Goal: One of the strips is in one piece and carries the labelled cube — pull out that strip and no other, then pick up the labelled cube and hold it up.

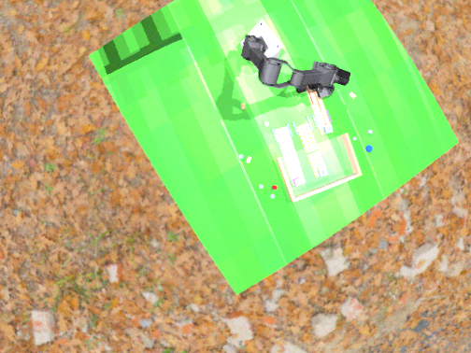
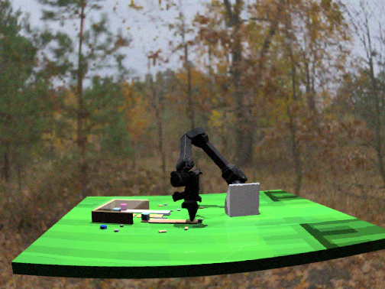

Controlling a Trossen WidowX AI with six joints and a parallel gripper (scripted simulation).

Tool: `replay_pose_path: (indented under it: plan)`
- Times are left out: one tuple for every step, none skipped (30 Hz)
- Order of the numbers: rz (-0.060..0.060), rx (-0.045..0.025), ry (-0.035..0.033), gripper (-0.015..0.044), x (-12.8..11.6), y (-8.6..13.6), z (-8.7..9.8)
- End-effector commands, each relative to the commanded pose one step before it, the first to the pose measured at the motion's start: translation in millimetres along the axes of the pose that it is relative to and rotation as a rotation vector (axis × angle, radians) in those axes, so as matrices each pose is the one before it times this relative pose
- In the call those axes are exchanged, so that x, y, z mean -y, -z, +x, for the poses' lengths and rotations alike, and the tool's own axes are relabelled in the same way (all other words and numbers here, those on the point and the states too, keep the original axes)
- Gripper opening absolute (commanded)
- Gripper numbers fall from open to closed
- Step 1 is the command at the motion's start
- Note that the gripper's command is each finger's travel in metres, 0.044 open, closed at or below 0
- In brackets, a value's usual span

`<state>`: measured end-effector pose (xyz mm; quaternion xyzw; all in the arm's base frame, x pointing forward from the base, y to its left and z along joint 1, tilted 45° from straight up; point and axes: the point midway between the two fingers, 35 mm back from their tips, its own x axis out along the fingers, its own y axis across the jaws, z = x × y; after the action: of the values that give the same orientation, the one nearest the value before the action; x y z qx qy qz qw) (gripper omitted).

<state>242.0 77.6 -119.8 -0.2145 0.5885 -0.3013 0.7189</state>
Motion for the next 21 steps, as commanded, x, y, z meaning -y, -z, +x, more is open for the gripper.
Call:
replay_pose_path:
  plan:
    - [-0.0103,-0.02549,0.00891,0.0000,4.38,12.93,4.37]
    - [0.0000,-0.00002,0.00000,0.0000,0.02,0.66,0.00]
    - [0.0000,-0.00001,0.00000,0.0000,0.01,0.22,0.00]
    - [0.0000,0.00000,0.00000,0.0000,0.00,0.00,0.00]
    - [0.0000,0.00000,0.00000,0.0000,0.00,0.00,0.00]
    - [0.0000,0.00000,0.00000,0.0000,0.00,0.00,0.00]
    - [0.0000,0.00000,0.00000,0.0000,0.00,0.00,0.00]
    - [0.0000,0.00000,0.00000,0.0000,0.00,0.00,0.00]
    - [0.0000,0.00000,0.00000,0.0000,0.00,0.00,0.00]
    - [0.0000,0.00000,0.00000,0.0000,0.00,0.00,0.00]
    - [0.0000,0.00000,0.00000,0.0000,0.00,0.00,0.00]
    - [0.0000,0.00000,0.00000,0.0000,0.00,0.00,0.00]
    - [0.0072,0.02002,-0.01053,0.0000,-4.06,-7.42,-6.69]
    - [-0.0014,-0.00367,0.00077,0.0000,-0.59,-0.51,-6.80]
    - [-0.0023,-0.00605,0.00193,0.0000,-0.58,-0.54,-11.59]
    - [-0.0020,-0.00598,0.00283,0.0000,-0.04,-0.14,-11.85]
    - [-0.0011,-0.00357,0.00219,0.0000,0.26,0.12,-7.20]
    - [-0.0003,-0.00123,0.00093,0.0000,0.15,0.07,-2.38]
    - [0.0000,0.00000,0.00000,0.0000,0.00,0.00,0.00]
    - [0.0000,0.00000,0.00000,0.0000,0.00,0.00,0.00]
    - [0.0000,0.00000,0.00000,0.0000,0.00,0.00,0.00]
